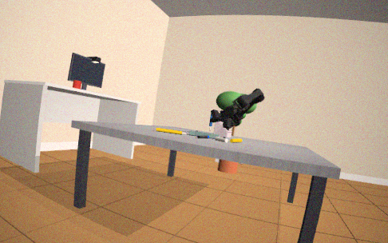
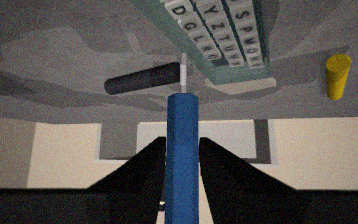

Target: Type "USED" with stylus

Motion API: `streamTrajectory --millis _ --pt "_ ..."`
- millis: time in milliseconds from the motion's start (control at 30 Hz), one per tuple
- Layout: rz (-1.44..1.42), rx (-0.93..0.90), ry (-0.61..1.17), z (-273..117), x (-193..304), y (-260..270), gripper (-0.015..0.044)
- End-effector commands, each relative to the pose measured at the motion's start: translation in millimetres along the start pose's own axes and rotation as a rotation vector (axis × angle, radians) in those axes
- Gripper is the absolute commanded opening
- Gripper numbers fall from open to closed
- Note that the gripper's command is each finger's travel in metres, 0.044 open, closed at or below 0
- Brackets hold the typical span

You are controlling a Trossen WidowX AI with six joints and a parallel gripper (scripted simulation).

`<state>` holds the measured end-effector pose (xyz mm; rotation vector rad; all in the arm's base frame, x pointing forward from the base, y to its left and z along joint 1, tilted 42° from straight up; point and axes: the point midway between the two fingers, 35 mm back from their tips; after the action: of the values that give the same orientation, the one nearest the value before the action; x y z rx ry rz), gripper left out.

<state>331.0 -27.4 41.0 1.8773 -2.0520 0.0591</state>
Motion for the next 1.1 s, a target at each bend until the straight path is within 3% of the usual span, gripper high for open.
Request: streamTrajectory --millis 0,200,300,1067 --pt "-0.003 -0.011 -0.002 7.0 -9.9 2.2 0.0000" --pt "-0.003 -0.011 -0.002 7.0 -9.9 2.2 0.0000" --pt "-0.003 -0.011 -0.002 8.0 -12.8 1.7 0.0079" --pt "-0.003 -0.011 -0.002 9.0 -16.2 0.6 0.0081"
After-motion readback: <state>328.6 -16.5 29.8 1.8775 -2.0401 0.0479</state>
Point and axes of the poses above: the point midway between the two fingers, 35 mm back from their tips, its own z axis out along the fingers, its own y axis across the jaws, x = y × z, and after that the axes turned 7 degrees about -z, right-handed
